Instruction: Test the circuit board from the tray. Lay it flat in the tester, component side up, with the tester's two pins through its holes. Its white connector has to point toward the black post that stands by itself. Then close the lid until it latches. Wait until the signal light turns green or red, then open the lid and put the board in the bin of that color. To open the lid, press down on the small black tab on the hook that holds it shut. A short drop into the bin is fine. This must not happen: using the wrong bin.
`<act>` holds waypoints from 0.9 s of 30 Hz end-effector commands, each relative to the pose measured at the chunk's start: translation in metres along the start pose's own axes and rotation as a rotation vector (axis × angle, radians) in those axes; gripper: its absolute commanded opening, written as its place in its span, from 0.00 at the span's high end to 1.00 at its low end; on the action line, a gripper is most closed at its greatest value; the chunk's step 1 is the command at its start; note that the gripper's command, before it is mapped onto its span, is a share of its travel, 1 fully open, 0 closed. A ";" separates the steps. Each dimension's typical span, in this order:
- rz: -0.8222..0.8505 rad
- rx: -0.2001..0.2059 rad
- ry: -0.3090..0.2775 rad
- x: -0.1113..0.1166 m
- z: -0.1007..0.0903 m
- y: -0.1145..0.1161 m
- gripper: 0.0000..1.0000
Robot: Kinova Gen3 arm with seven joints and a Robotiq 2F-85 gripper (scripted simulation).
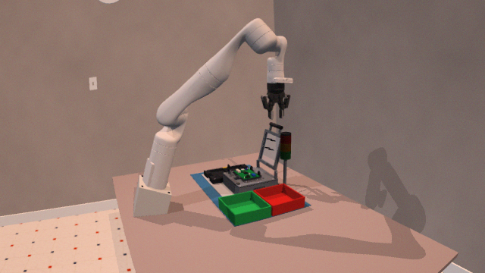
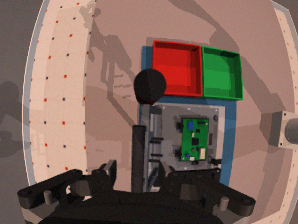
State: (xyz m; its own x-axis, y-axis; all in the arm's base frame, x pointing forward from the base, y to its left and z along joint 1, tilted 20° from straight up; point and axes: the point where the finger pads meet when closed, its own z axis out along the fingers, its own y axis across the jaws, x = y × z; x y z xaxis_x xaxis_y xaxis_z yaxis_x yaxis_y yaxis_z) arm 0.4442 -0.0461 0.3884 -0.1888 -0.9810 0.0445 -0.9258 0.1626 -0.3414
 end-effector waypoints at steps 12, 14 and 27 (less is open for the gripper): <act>-0.001 0.001 0.000 0.000 -0.001 0.000 0.50; -0.001 0.001 0.000 0.000 -0.001 0.000 0.50; 0.000 0.001 0.000 0.000 0.011 0.000 0.50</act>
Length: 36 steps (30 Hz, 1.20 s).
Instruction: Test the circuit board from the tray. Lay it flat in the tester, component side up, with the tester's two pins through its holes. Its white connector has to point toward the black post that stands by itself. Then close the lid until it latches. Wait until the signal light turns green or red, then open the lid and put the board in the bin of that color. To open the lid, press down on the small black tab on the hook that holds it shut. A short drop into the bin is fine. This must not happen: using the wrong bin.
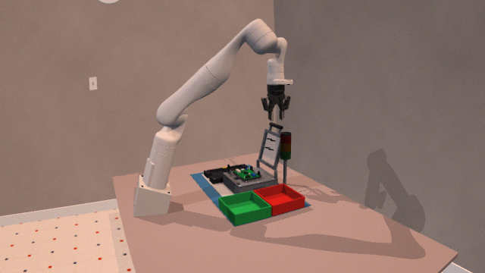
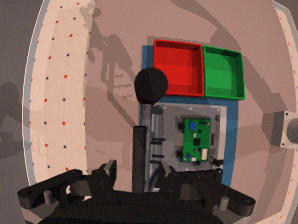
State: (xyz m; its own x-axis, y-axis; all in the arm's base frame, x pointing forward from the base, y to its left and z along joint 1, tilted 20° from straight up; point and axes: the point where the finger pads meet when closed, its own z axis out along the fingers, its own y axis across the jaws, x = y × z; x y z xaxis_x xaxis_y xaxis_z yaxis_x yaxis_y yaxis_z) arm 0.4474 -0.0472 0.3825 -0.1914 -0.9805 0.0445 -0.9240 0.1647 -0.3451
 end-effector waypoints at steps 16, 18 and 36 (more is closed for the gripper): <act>-0.003 -0.003 -0.001 -0.001 0.035 0.001 0.50; -0.003 -0.003 -0.001 -0.001 0.035 0.001 0.50; -0.003 -0.003 -0.001 -0.001 0.035 0.001 0.50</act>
